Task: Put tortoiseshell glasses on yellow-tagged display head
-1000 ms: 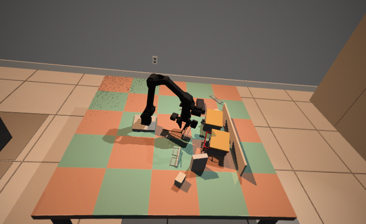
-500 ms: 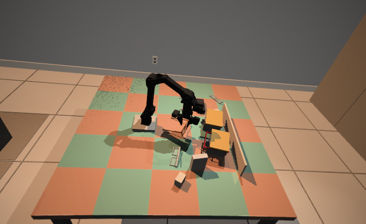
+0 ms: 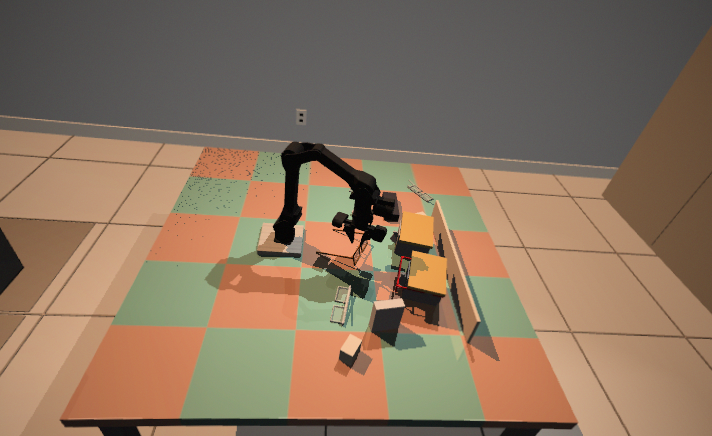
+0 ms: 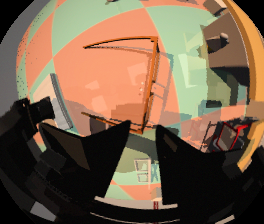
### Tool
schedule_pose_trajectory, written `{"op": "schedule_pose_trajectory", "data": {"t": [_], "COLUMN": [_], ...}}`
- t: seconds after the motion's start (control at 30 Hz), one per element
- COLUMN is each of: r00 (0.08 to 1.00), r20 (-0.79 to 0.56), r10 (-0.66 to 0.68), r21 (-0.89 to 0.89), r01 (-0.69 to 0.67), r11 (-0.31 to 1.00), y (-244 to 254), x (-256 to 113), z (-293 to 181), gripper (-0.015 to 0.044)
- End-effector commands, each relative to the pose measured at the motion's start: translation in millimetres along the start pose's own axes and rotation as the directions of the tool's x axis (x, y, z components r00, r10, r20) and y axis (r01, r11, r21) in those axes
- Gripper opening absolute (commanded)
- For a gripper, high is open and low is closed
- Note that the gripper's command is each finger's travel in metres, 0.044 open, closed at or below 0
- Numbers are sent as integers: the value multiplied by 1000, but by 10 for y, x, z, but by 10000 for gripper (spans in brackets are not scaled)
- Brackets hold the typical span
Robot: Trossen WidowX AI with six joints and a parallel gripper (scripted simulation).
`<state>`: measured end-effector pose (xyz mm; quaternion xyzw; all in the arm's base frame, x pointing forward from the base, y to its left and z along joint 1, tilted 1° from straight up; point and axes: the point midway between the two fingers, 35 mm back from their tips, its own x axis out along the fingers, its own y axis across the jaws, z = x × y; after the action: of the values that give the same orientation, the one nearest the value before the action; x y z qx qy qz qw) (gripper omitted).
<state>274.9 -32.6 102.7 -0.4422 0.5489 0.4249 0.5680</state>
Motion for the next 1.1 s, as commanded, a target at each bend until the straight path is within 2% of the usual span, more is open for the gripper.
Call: {"op": "schedule_pose_trajectory", "data": {"t": [0.0,1.07], "r00": [1000,1000], "r20": [3,3], "r10": [0,0], "r21": [4,4], "r01": [0,0], "r11": [1000,1000], "y": [5,1], "x": [10,525], "z": [5,7], "gripper": [140,140]}}
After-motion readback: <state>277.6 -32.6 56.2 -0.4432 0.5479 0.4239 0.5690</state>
